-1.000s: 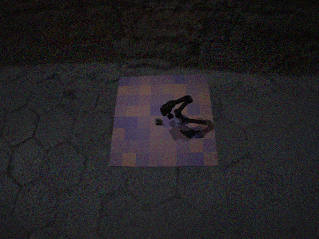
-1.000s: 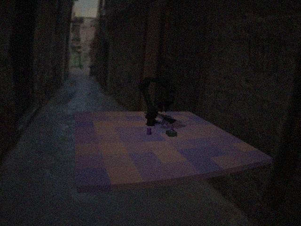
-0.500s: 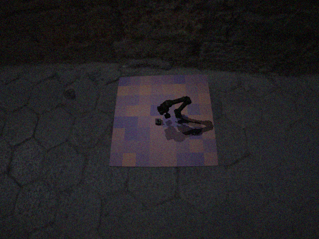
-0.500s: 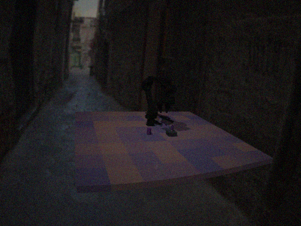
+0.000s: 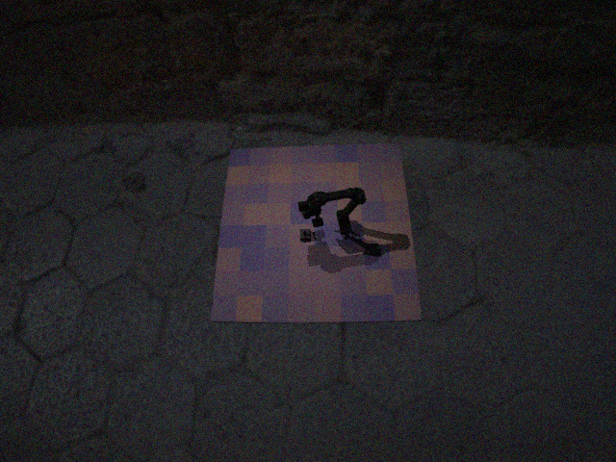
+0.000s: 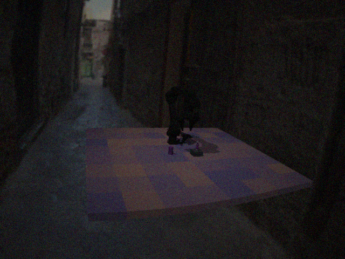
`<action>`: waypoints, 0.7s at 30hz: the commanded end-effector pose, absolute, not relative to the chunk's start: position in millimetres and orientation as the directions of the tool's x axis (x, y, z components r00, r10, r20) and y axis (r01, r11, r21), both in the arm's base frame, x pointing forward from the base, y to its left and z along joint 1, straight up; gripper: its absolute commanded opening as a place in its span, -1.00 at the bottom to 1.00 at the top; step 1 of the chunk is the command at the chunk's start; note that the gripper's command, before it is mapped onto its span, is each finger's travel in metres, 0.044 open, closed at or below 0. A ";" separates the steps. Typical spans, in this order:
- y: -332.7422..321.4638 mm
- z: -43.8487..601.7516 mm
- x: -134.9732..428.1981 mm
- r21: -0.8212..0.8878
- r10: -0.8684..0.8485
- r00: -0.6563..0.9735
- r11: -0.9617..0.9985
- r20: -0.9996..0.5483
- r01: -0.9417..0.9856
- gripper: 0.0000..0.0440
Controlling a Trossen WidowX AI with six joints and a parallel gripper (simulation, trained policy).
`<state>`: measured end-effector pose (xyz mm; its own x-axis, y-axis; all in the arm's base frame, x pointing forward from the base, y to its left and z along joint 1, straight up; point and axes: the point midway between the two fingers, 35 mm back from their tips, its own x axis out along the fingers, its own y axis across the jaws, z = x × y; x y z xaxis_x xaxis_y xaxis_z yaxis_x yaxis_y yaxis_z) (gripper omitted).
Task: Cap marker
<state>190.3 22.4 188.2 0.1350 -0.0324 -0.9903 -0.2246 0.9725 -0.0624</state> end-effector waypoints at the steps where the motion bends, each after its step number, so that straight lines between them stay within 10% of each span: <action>1: 19.5 188.3 196.0 -0.052 -0.025 0.129 0.976 -0.991 -0.210 0.42; 21: -13.6 173.1 219.3 -0.020 -0.016 0.050 0.997 -0.999 -0.079 0.46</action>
<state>215.6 -11.1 173.7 0.0529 -0.0243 -0.9983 -0.0831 0.9961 -0.0287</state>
